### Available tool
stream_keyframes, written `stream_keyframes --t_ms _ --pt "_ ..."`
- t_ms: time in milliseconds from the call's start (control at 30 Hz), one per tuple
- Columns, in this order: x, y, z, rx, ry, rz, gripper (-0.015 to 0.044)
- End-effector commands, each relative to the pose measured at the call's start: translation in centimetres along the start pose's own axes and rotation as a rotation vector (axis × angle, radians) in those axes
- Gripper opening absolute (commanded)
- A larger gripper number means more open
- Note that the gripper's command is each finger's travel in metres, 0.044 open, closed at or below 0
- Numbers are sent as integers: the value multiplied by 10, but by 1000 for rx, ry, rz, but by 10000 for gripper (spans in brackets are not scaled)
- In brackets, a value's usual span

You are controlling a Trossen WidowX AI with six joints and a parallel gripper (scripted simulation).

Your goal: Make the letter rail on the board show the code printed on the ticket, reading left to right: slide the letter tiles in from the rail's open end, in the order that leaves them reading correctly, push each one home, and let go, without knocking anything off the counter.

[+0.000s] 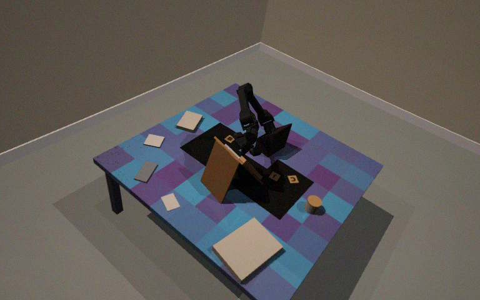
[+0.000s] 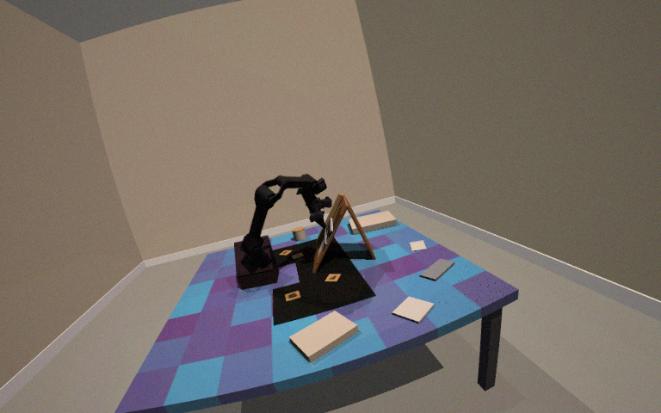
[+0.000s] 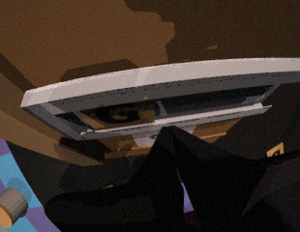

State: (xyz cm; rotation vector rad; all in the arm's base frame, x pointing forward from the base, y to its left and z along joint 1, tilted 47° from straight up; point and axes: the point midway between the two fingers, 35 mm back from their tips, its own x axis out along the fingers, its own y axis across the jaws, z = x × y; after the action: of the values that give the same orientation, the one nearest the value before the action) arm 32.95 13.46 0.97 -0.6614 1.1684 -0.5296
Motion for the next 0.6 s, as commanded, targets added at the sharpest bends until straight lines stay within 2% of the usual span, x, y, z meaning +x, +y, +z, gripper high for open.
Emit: stream_keyframes --t_ms 0,567 --pt "1 1 3 -4 -4 1 0" --pt "7 0 8 -4 -4 1 0"
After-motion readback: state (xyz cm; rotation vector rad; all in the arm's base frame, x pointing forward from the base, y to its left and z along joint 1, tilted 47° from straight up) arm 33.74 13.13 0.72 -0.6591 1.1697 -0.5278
